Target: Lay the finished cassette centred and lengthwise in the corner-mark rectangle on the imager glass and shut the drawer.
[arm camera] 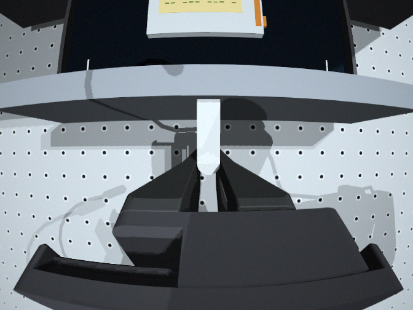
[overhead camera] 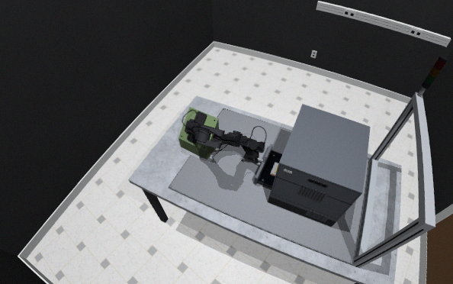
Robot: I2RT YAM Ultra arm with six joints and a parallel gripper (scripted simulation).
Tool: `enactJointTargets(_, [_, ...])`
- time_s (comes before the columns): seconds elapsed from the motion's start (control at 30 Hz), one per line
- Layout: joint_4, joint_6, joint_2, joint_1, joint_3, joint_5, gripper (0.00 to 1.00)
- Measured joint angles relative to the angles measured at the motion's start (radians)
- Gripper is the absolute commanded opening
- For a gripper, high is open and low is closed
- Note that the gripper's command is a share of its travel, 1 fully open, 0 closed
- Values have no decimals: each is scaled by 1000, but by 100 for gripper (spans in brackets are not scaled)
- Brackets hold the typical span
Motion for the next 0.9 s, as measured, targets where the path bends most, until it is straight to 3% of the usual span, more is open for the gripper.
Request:
enactJointTargets(0.4, [40,-35,38,-10,50,-24,0])
enactJointTargets(0.9, [-4,-40,70,-14,134,-27,0])
